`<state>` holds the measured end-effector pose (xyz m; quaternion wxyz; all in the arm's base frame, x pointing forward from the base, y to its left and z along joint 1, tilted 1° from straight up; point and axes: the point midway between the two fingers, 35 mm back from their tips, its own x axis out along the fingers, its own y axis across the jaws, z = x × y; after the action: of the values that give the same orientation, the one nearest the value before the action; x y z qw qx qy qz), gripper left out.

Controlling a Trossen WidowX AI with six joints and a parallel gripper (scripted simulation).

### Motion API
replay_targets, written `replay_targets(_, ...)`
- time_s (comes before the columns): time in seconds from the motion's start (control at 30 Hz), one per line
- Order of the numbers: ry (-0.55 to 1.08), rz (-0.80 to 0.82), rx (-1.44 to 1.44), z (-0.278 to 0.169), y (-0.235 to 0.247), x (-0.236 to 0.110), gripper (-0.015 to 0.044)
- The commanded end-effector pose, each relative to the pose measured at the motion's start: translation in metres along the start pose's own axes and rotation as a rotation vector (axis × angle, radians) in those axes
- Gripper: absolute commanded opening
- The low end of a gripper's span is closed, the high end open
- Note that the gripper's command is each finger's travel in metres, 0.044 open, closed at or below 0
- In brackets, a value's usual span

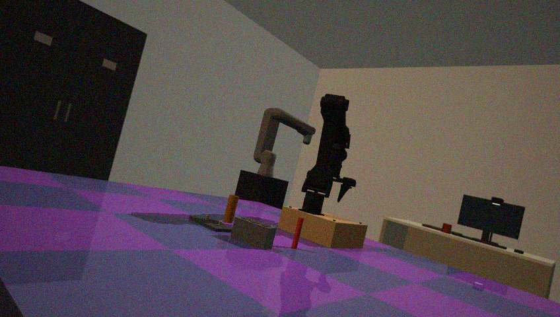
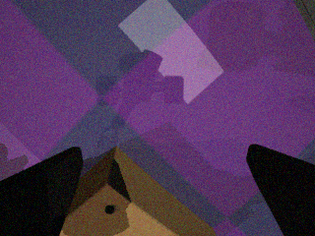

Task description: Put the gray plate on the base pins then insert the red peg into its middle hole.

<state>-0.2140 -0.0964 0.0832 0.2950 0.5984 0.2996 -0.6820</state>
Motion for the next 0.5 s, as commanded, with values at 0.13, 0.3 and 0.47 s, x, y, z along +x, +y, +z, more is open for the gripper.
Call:
replay_targets(0.13, 0.044, 0.089, -0.945, 0.0075, -0.0013, -0.0024, 0.044)
replay_targets(0.3, 0.044, 0.089, -0.945, 0.0075, -0.0013, -0.0024, 0.044)
replay_targets(0.47, 0.044, 0.089, -0.945, 0.0075, -0.0013, -0.0024, 0.044)
